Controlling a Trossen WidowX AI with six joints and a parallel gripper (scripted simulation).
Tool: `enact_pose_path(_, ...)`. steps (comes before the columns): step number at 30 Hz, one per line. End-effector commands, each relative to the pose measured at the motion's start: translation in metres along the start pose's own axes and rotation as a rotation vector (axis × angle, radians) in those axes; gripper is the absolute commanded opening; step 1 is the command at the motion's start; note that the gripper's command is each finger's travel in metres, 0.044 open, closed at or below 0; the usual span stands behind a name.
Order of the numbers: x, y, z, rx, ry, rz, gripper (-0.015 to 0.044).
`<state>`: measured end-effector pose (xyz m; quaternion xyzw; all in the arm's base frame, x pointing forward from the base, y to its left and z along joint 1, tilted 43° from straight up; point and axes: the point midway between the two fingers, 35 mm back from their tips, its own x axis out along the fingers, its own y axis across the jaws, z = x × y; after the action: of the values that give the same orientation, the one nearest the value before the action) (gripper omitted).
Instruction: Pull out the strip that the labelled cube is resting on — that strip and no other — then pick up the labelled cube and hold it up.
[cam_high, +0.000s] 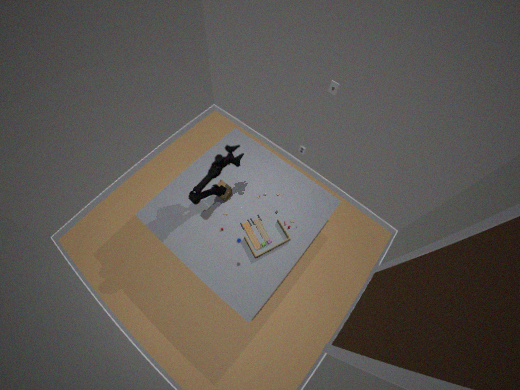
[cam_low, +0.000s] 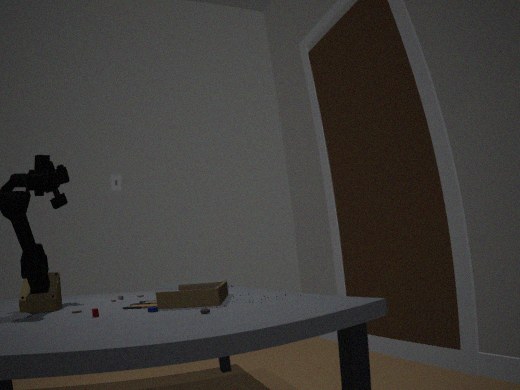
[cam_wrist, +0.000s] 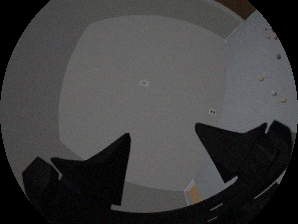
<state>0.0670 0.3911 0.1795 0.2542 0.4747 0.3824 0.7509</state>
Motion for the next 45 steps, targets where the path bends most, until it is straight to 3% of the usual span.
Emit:
enact_pose_path(1, 0.0, -0.002, 0.002, -0.005, -0.008, -0.005, 0.04)
enact_pose_path(9, -0.002, -0.088, 0.094, -0.232, -0.299, -0.306, 0.04)
enact_pose_path(16, -0.042, -0.18, 0.164, -0.433, -0.458, -0.716, 0.04)
enact_pose_path(22, -0.1, -0.255, 0.2, -0.563, -0.461, -1.126, 0.04)
enact_pose_path(28, -0.169, -0.317, 0.209, -0.639, -0.322, -1.535, 0.04)
enact_pose_path(42, -0.176, -0.323, 0.209, -0.643, -0.298, -1.578, 0.04)
enact_pose_path(45, -0.174, -0.326, 0.213, -0.616, -0.284, -1.578, 0.0321)
